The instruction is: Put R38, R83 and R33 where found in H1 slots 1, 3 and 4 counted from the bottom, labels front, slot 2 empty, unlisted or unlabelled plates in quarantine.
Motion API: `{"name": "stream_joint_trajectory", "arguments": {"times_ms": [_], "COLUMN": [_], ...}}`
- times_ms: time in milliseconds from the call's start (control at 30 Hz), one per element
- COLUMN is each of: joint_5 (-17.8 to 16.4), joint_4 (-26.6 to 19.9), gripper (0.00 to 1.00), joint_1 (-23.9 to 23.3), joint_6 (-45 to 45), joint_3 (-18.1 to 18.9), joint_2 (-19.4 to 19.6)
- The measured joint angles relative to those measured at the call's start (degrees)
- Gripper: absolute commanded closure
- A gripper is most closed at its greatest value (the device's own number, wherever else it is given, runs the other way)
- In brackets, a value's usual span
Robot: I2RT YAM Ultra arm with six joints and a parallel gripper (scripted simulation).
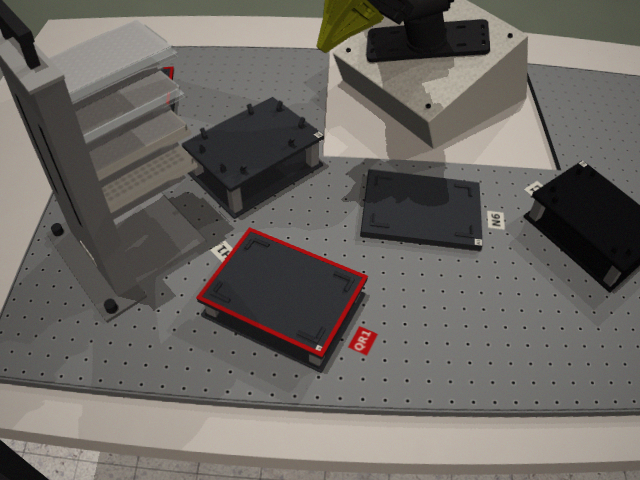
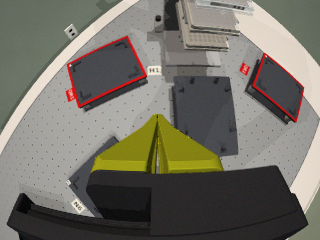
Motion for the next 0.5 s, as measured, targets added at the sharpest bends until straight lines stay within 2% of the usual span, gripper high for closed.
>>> {"name": "stream_joint_trajectory", "arguments": {"times_ms": [167, 233, 500], "joint_5": [-4.2, -5.7, -14.9], "joint_4": [2.2, 2.8, 5.0], "gripper": [1.00, 1.00, 1.00], "joint_1": [-6.8, -8.2, -20.6], "joint_6": [-5.6, -7.3, -15.4], "joint_3": [-0.9, -1.0, -2.1], "joint_2": [-3.2, -3.9, -8.2]}}
